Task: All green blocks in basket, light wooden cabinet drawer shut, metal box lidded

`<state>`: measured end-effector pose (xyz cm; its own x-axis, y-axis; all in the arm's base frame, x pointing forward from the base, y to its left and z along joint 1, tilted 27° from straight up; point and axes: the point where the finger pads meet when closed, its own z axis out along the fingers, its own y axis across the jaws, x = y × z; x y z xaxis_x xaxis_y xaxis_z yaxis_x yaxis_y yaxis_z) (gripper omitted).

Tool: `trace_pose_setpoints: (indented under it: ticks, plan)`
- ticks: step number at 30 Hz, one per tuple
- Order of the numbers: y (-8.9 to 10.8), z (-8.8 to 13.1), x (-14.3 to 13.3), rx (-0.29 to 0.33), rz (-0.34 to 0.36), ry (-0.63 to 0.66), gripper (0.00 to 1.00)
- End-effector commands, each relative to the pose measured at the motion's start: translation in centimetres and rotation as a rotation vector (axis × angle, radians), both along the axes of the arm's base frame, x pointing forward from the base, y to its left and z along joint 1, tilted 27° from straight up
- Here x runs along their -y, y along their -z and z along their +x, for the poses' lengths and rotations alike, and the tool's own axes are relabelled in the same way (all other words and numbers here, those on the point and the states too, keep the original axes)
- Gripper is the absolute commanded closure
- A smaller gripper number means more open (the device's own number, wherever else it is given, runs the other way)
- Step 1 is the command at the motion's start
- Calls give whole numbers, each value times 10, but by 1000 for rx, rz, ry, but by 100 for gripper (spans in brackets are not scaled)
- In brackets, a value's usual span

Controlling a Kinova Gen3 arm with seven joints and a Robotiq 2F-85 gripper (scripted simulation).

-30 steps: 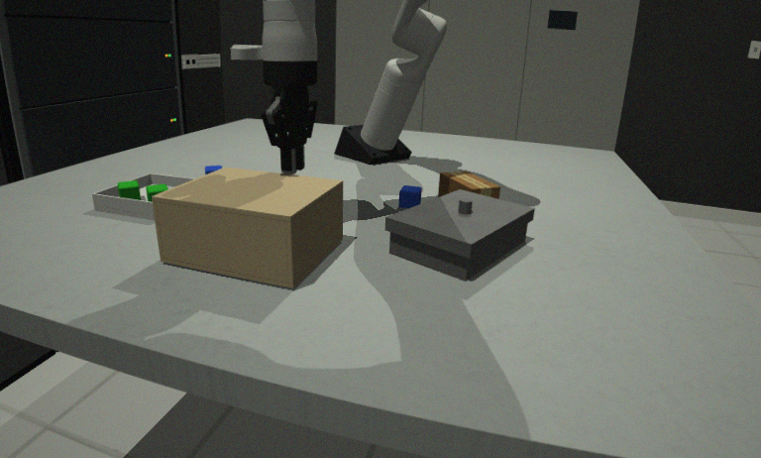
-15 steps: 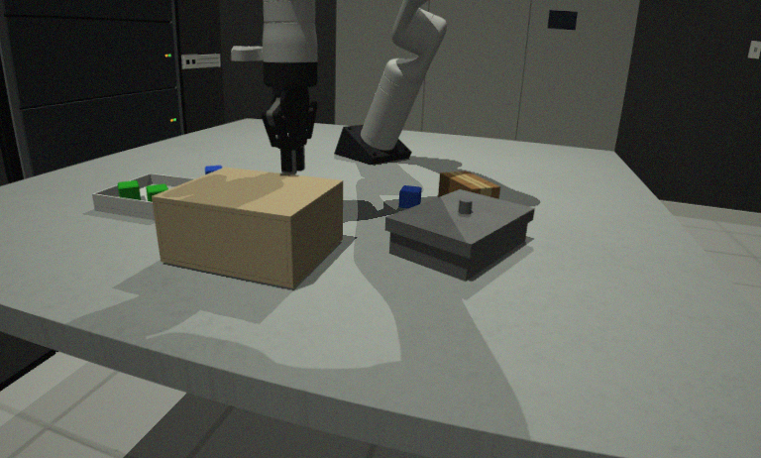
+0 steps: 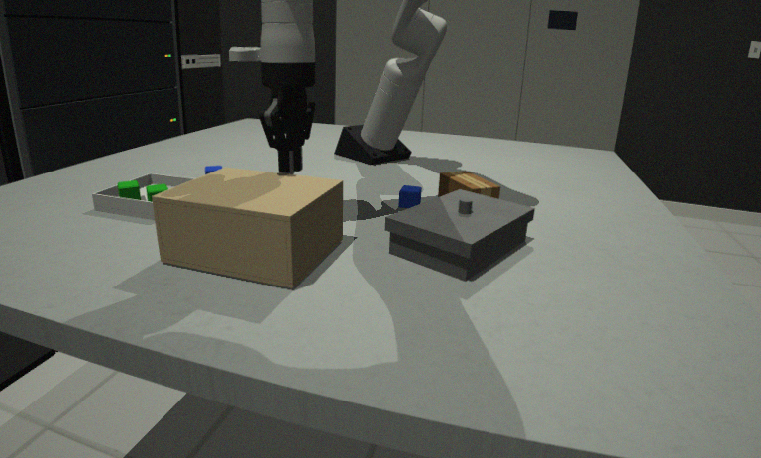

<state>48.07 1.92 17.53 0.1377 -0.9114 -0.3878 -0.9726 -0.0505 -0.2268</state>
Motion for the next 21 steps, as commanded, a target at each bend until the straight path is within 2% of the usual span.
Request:
trace_pose_setpoints:
  ticks: [1,21]
  plan:
    - [-1,4,1,10,1,2,70]
    - [-1,6,1,11,0,1,70]
